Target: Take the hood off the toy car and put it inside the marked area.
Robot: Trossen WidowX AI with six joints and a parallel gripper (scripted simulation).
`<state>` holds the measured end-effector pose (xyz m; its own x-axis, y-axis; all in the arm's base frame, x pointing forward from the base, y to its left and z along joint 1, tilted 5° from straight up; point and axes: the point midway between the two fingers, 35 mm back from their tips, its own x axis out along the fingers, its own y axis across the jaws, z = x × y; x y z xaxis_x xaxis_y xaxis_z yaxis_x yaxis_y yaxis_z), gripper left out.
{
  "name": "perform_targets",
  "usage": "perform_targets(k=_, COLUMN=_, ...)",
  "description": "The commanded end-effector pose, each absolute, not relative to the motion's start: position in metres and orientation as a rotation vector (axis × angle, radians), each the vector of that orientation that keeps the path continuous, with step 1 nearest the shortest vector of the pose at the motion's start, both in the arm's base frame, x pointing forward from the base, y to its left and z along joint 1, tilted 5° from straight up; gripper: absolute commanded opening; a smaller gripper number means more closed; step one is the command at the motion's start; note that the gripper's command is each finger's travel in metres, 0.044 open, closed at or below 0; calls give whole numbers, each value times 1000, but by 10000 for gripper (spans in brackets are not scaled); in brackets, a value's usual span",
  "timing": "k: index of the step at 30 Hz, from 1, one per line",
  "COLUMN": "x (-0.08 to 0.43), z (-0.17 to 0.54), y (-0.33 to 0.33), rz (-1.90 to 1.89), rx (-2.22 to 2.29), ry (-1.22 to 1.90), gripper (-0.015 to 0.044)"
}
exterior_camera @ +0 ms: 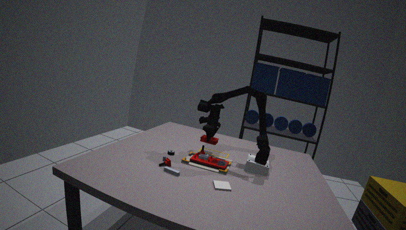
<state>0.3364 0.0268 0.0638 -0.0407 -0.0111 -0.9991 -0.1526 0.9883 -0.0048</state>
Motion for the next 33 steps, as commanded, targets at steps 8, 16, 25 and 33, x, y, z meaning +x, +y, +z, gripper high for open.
perform_targets(k=8, x=337, z=66, y=-9, rz=119, rx=-143, ry=1611, gripper=0)
perform_targets(k=16, x=335, z=67, y=-38, rz=121, rx=-145, ry=1615, gripper=0)
perform_targets(k=25, x=330, z=69, y=-70, rz=124, rx=-147, ry=1620, gripper=0)
perform_targets(k=33, x=329, z=68, y=-75, rz=125, rx=-147, ry=1621, gripper=0)
